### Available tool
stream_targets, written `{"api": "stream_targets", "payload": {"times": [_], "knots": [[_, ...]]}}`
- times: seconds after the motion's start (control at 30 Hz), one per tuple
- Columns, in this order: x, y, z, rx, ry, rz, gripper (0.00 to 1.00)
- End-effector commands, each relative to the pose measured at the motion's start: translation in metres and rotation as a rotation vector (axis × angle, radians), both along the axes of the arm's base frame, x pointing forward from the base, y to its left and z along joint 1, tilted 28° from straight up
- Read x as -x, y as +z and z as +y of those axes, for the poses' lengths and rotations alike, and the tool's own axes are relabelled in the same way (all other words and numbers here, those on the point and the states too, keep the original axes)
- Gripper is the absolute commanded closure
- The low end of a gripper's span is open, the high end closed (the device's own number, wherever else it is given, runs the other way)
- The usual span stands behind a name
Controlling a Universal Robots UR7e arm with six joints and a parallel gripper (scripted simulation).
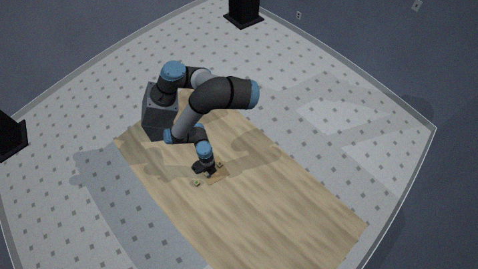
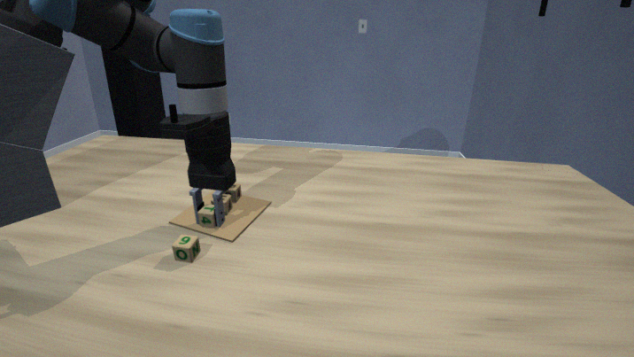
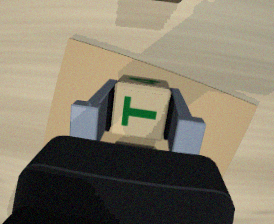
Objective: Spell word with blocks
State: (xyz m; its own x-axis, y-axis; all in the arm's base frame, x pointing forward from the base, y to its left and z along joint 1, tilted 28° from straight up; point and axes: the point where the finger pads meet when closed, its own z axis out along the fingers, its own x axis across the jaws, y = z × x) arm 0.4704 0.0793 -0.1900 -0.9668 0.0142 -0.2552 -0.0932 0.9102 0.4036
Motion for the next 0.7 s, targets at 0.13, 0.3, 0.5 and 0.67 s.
{"api": "stream_targets", "payload": {"times": [0.13,0.3,0.5,0.67], "knots": [[0.0013,-0.0004,0.0007,0.000,0.002,0.001,0.43],[0.0011,-0.0008,0.0009,0.000,0.002,0.001,0.43],[-0.0003,-0.0022,0.0016,0.001,0.002,0.000,0.43],[-0.0015,-0.0035,0.0020,0.001,0.002,-0.001,0.43]]}}
